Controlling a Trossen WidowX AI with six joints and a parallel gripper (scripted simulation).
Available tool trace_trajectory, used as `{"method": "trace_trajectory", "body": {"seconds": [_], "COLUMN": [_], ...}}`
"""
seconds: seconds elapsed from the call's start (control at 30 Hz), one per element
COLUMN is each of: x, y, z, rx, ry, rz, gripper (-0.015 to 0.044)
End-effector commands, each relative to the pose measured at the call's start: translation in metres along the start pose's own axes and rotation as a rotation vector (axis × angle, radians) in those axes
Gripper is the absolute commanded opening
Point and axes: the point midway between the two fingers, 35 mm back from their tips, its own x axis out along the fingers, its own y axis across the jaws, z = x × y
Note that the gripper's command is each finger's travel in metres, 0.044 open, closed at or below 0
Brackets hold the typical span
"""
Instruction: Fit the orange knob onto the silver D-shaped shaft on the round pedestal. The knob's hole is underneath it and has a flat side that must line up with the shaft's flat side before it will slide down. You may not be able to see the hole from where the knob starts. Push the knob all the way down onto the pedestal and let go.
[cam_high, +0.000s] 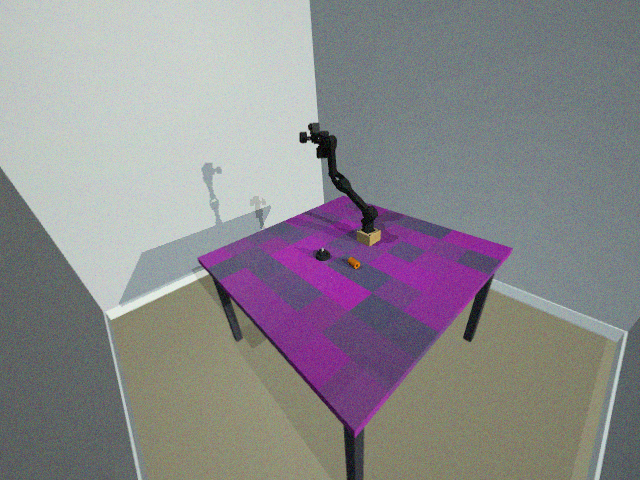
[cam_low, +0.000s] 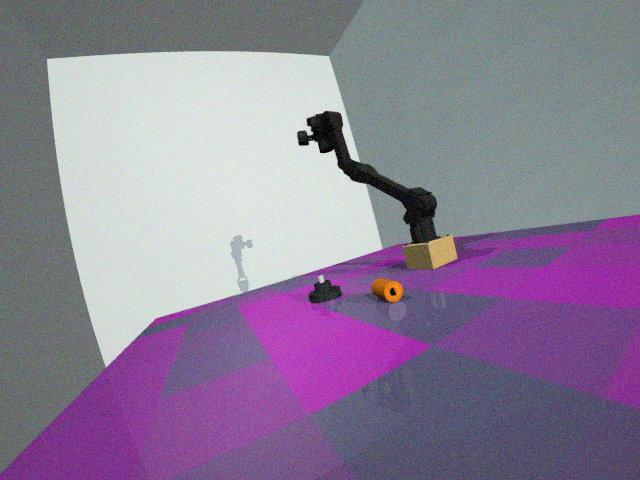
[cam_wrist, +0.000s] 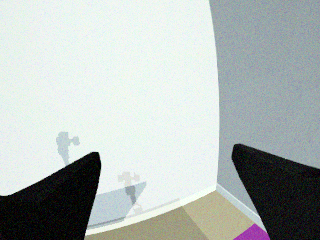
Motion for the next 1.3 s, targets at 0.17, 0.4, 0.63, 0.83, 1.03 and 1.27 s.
{"method": "trace_trajectory", "body": {"seconds": [0.17, 0.4, 0.63, 0.83, 1.03, 1.27], "x": [-0.034, -0.098, -0.196, -0.294, -0.398, -0.524], "y": [-0.047, -0.099, -0.141, -0.162, -0.174, -0.168], "z": [0.08, 0.157, 0.225, 0.256, 0.27, 0.255], "rx": [0.257, 0.539, 0.721, 0.869, 0.901, 0.842], "ry": [-0.256, -0.573, -0.919, -1.178, -1.453, -1.757], "rz": [-0.015, 0.035, 0.141, 0.318, 0.503, 0.778], "gripper": [0.044, 0.044, 0.044, 0.044, 0.044, 0.044]}}
